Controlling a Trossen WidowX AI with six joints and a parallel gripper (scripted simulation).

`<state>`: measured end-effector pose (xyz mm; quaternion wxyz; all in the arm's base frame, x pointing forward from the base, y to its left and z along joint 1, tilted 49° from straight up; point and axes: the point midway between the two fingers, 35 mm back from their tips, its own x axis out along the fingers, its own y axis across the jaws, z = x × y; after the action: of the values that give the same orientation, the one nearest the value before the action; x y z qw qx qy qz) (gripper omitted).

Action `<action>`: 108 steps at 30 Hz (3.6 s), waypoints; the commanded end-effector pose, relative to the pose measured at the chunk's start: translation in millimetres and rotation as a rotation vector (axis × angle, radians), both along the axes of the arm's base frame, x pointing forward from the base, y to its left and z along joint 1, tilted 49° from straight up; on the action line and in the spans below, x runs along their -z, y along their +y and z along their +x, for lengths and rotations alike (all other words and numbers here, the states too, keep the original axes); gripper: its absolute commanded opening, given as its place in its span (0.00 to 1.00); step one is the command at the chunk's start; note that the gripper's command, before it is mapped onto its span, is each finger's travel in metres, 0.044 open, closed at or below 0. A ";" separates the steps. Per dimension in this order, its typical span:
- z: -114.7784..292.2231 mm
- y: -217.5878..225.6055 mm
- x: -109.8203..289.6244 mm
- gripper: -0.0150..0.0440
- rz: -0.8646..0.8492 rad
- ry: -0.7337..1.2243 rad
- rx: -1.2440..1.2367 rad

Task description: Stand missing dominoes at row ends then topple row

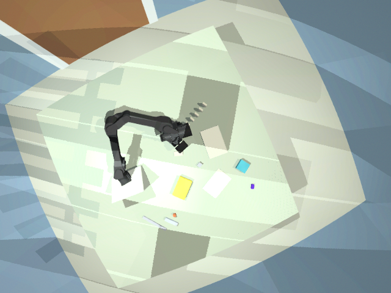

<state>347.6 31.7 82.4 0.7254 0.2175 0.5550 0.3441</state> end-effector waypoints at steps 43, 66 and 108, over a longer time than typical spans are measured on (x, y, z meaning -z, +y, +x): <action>-9.8 -105.7 26.1 1.00 0.078 0.401 0.365; -0.2 -54.4 86.6 1.00 0.094 0.466 0.416; -6.9 -112.8 40.7 0.44 0.091 0.466 0.416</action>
<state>344.0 -49.7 18.2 0.6176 0.4333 0.6375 0.1563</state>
